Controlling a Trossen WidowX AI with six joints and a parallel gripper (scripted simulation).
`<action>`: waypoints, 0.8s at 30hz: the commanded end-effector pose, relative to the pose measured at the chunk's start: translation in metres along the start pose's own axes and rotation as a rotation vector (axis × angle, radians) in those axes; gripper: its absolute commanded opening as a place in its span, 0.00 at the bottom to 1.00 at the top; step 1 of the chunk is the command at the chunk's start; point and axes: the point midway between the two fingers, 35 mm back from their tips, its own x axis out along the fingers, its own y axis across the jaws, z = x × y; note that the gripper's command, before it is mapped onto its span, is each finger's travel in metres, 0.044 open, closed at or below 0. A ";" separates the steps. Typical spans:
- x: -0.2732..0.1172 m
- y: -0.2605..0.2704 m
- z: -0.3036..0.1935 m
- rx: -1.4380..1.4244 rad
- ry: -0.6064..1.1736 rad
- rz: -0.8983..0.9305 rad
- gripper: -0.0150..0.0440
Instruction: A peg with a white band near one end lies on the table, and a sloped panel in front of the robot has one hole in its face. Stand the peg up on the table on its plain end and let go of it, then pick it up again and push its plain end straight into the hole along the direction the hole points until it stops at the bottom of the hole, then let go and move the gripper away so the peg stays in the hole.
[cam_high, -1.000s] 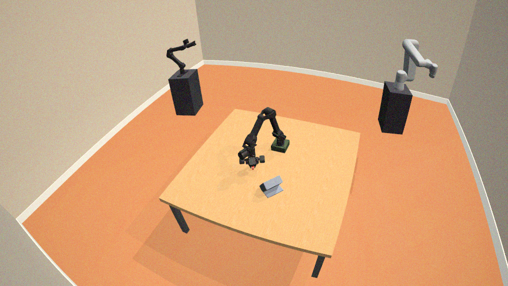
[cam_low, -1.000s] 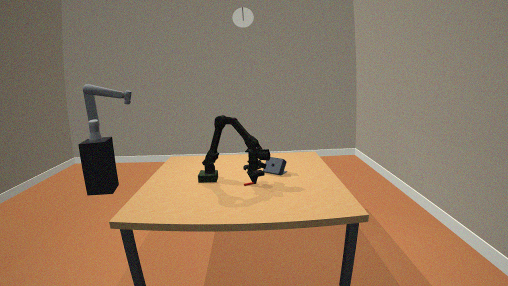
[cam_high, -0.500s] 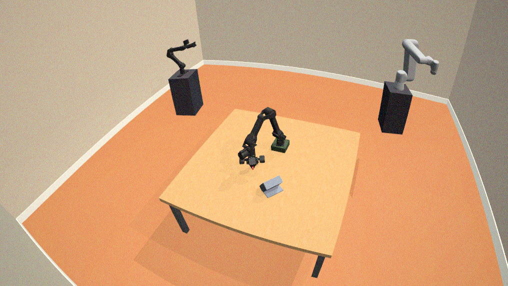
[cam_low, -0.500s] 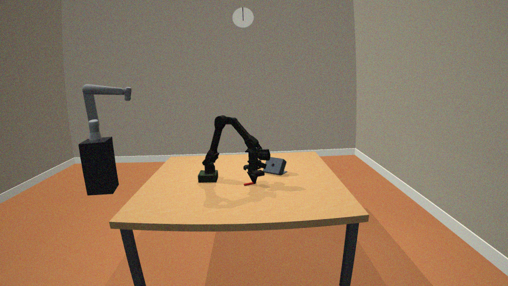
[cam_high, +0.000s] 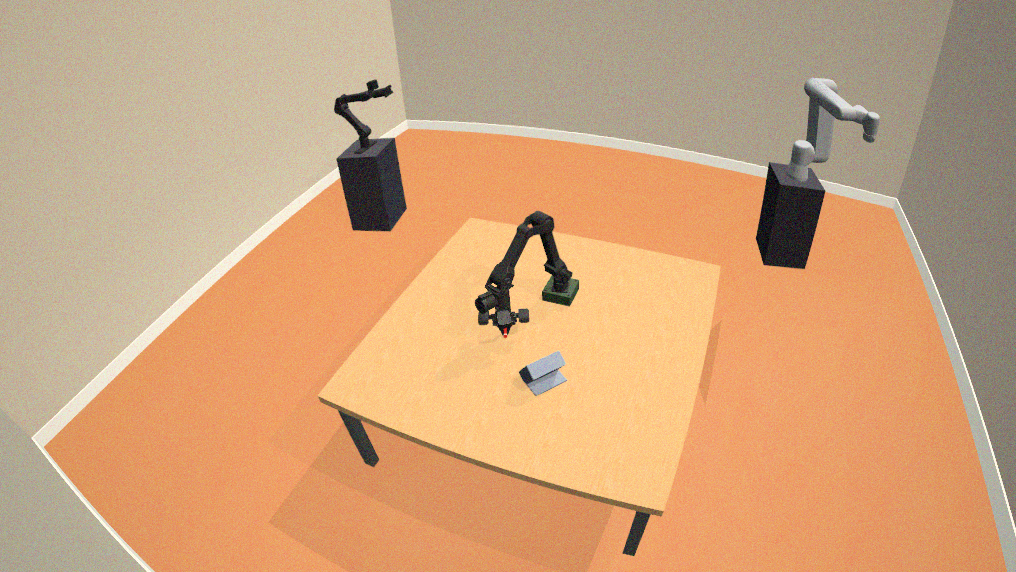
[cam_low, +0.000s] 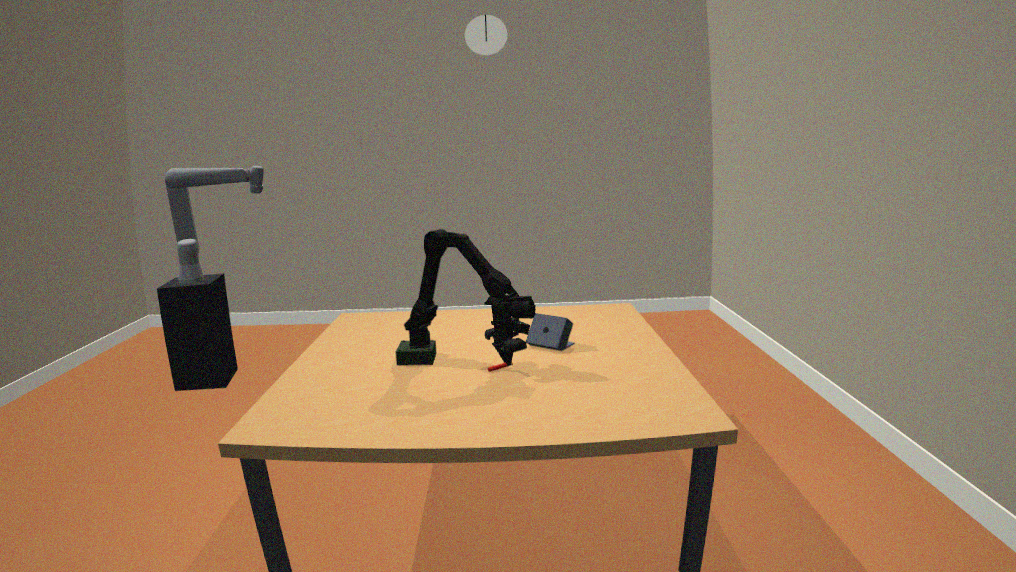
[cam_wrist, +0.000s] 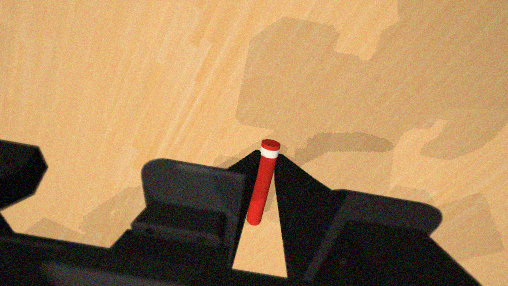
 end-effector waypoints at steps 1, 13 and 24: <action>-0.002 0.001 -0.001 -0.005 -0.037 0.002 0.34; -0.009 0.001 -0.006 -0.004 -0.139 0.002 0.34; -0.014 0.000 -0.011 -0.004 -0.233 0.002 0.34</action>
